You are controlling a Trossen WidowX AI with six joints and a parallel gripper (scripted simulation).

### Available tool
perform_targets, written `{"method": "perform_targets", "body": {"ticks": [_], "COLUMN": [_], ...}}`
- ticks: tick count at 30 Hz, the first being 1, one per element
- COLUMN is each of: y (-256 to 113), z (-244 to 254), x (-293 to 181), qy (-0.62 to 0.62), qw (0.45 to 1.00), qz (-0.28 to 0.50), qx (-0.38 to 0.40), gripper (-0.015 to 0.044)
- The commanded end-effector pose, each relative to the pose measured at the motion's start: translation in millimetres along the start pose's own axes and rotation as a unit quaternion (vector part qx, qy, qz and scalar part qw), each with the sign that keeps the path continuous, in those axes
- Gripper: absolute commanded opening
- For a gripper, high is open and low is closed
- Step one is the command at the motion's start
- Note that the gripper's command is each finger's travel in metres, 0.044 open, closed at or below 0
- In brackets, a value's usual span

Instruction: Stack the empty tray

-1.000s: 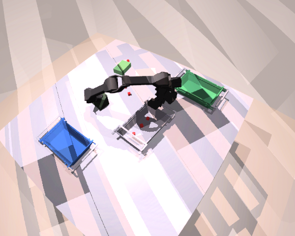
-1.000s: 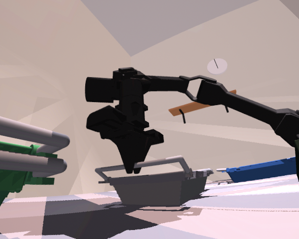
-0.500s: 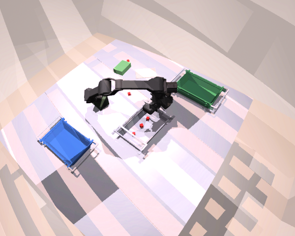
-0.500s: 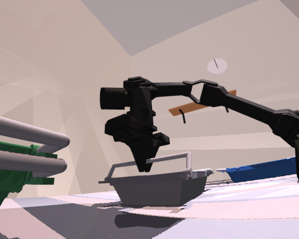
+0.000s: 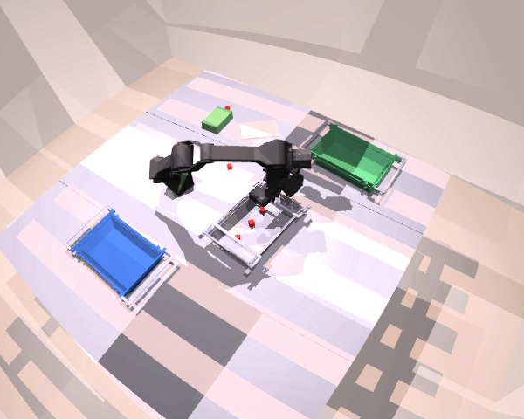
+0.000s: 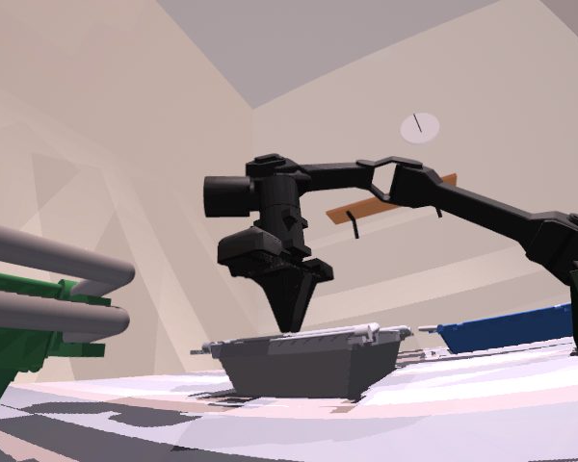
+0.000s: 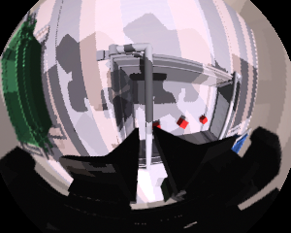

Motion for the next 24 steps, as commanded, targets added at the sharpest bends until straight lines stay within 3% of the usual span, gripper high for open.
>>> {"method": "perform_targets", "body": {"ticks": [1, 24], "y": [-20.1, -19.0], "z": [2.9, 2.2], "x": [2.0, 1.0], "qy": [0.002, 0.001], "qw": [1.000, 1.000], "qz": [-0.005, -0.006], "qx": [0.004, 0.002], "gripper": [0.0088, 0.0088]}}
Point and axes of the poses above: the point midway between the two fingers, 35 mm back from their tips, its own y axis out along the fingers, its own z axis across the jaws, x = y × z, the point moved 7 cm from there along -y, back along the fingers, and after that the axes turned 15 degrees about -y, right-handed, at the moved point
